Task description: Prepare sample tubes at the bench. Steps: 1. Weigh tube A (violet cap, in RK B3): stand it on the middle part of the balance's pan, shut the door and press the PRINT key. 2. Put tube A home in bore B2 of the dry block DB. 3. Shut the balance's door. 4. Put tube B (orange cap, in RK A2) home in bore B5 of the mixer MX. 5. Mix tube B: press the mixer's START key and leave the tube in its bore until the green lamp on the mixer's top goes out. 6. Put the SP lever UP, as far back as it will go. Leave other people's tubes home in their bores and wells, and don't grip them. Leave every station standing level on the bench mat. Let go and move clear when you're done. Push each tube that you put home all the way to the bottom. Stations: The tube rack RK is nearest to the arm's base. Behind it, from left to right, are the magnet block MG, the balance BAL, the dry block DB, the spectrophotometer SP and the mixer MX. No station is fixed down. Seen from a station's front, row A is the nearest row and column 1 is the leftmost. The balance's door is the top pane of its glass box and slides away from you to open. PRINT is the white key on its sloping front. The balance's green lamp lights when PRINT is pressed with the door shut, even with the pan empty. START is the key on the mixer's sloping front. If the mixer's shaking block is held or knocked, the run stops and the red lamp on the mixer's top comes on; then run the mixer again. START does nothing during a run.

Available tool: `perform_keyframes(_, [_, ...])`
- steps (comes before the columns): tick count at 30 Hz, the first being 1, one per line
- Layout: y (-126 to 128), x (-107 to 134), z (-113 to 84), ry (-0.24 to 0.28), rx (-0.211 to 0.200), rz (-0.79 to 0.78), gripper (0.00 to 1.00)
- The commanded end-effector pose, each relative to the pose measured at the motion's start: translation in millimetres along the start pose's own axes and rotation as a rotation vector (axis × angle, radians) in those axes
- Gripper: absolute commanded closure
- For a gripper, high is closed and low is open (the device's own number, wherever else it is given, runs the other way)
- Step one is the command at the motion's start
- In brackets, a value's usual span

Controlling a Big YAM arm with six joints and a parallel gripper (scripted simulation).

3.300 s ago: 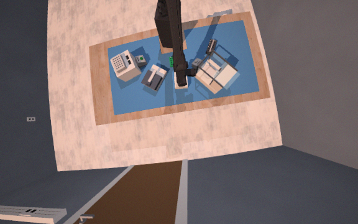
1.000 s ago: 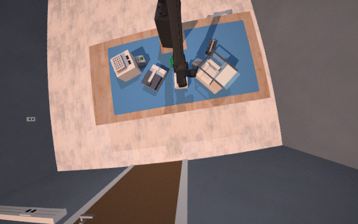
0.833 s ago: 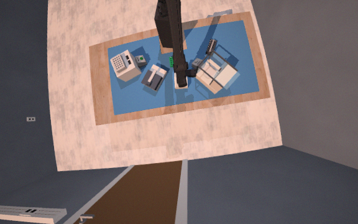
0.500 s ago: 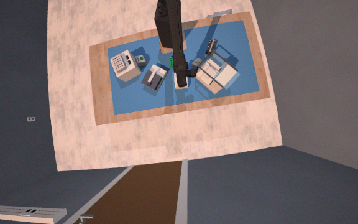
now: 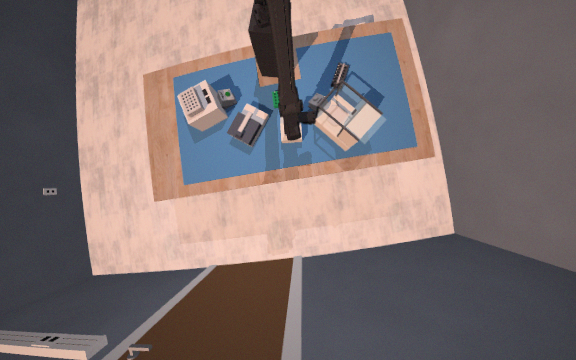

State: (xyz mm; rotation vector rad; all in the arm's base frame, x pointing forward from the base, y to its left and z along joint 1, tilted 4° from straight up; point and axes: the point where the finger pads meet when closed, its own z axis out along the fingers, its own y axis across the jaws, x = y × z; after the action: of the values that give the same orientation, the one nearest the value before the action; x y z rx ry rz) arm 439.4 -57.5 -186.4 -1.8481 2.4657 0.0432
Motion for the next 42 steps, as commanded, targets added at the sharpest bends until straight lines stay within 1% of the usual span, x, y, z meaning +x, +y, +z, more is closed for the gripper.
perform_keyframes(1, [-3.3, -2.4, -5.9, -0.006, 0.026, 0.001, 0.91])
perform_keyframes(4, [-3.7, -2.3, -6.7, -0.006, 0.028, 0.001, 0.91])
perform_keyframes(5, [-6.1, -1.3, -3.8, -0.004, 0.019, 0.000, 0.91])
perform_keyframes(24, [-5.6, -1.1, -3.7, -0.004, 0.019, 0.000, 0.91])
perform_keyframes(25, [-4.5, -1.9, -8.5, -0.006, 0.032, 0.001, 0.91])
perform_keyframes(26, [-4.4, -1.8, -8.4, -0.006, 0.032, 0.001, 0.91])
perform_keyframes(27, [-5.5, -1.0, -3.7, -0.004, 0.019, 0.000, 0.91])
perform_keyframes(33, [-5.3, -1.0, -3.7, -0.004, 0.019, 0.000, 0.91])
perform_keyframes(34, [-4.5, -1.5, -8.7, -0.007, 0.033, 0.001, 0.91])
perform_keyframes(42, [-3.9, -1.2, -8.1, -0.006, 0.031, 0.001, 0.91])
